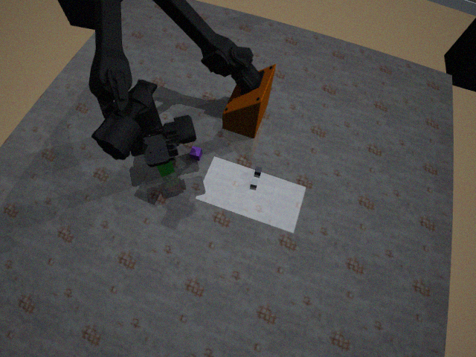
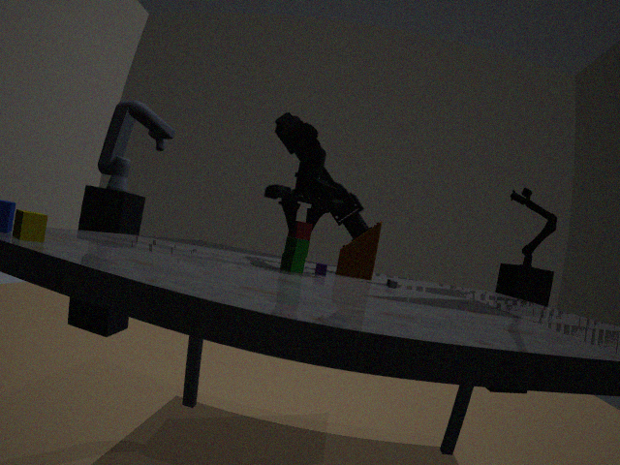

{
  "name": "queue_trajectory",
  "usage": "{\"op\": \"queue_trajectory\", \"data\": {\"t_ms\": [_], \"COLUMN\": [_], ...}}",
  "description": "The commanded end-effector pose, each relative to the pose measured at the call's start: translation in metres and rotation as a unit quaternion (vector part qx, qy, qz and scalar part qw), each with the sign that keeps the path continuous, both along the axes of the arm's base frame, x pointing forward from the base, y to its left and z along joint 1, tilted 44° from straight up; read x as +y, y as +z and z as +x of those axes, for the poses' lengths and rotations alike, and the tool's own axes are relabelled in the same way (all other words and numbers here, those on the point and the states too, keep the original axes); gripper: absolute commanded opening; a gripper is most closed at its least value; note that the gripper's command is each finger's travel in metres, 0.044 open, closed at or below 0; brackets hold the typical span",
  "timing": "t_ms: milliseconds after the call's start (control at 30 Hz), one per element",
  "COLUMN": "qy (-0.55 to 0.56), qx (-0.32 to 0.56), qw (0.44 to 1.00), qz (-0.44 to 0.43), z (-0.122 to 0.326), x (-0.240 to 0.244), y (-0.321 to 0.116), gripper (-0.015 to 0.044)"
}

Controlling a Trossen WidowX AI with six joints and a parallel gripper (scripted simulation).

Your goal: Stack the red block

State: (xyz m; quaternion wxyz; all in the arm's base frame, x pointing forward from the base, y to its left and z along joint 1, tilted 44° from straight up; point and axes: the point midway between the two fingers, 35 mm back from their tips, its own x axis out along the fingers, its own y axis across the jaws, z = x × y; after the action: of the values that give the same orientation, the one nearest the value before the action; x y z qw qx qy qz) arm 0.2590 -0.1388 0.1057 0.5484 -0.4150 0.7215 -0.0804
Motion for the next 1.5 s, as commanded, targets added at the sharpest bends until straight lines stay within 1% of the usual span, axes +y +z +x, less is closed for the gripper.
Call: {"op": "queue_trajectory", "data": {"t_ms": [0,567,1133,1467], "qy": [0.002,0.002,0.001,0.001], "qx": [0.003,0.003,0.002,0.002], "qw": [1.000,1.000,1.000,1.000], "qz": [-0.001,-0.001,0.000,0.000], "z": [0.0000,0.0005,-0.0002,-0.0002], "x": [-0.0006,0.0020,-0.0001,-0.0001], "y": [-0.0002,0.0023,-0.0004,-0.0004], "gripper": [0.0000,0.0000,0.0440,0.0440]}}
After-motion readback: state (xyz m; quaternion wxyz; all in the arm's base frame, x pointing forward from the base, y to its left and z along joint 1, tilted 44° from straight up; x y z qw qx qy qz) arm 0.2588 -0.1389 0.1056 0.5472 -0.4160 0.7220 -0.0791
